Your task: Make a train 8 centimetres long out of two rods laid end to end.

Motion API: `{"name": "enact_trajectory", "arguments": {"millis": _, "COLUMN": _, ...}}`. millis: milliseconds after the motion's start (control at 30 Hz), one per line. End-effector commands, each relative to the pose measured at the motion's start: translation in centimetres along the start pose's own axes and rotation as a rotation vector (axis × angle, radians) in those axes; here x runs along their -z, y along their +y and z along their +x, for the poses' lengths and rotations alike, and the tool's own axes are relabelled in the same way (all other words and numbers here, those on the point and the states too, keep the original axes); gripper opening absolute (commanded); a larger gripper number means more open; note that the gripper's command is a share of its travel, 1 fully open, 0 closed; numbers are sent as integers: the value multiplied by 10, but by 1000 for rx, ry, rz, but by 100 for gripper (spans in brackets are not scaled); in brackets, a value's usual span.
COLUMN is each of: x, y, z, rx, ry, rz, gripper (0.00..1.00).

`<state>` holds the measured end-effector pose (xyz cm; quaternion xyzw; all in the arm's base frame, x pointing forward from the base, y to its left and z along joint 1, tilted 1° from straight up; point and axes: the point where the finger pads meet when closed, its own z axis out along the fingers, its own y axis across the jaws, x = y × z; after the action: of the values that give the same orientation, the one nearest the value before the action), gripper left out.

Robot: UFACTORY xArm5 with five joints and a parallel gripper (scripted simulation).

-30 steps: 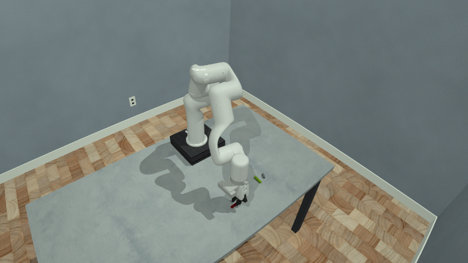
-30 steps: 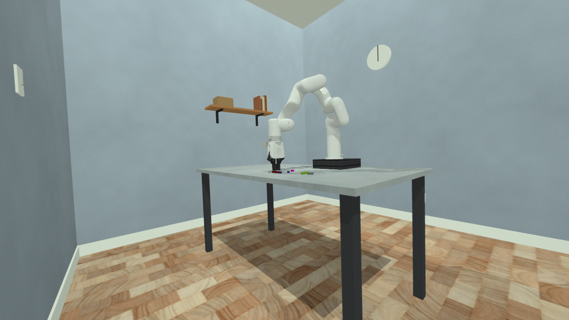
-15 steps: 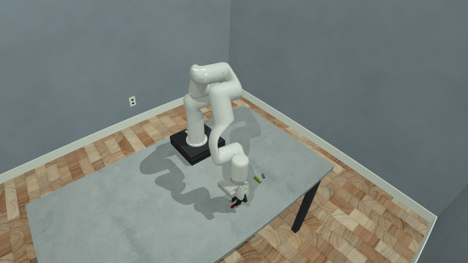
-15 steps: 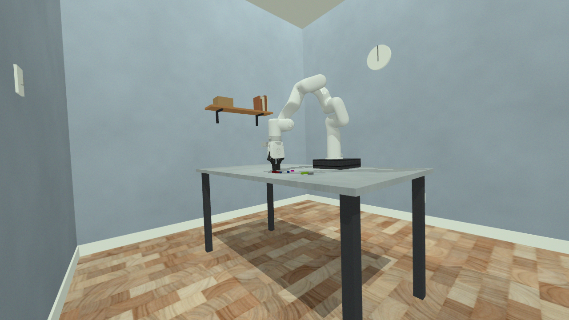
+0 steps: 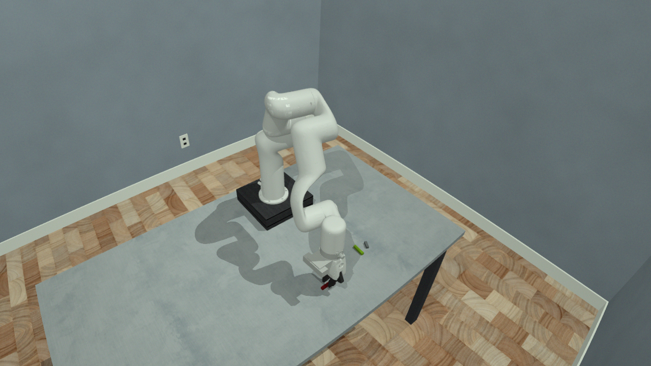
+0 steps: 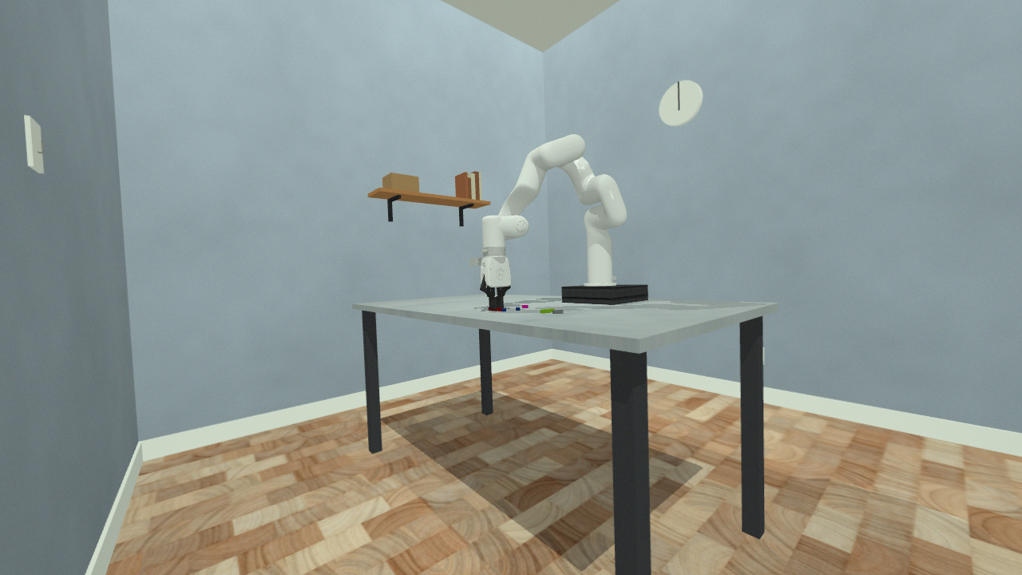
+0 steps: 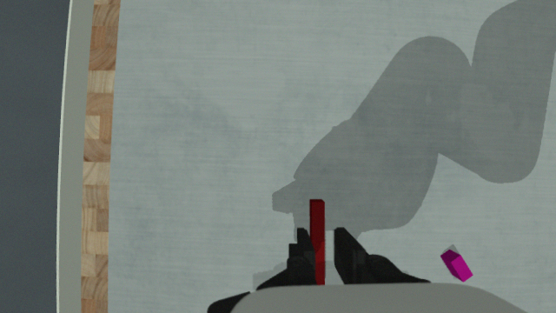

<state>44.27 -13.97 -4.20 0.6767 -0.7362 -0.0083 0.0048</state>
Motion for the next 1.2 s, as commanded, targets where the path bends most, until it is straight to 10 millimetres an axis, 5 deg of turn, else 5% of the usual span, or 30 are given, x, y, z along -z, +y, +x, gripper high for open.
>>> {"name": "enact_trajectory", "arguments": {"millis": 0, "x": -2, "y": -2, "z": 0, "rx": 0, "ry": 1, "rz": 4, "gripper": 24}}
{"name": "enact_trajectory", "arguments": {"millis": 1167, "x": -5, "y": -2, "z": 0, "rx": 0, "ry": 1, "rz": 4, "gripper": 24}}
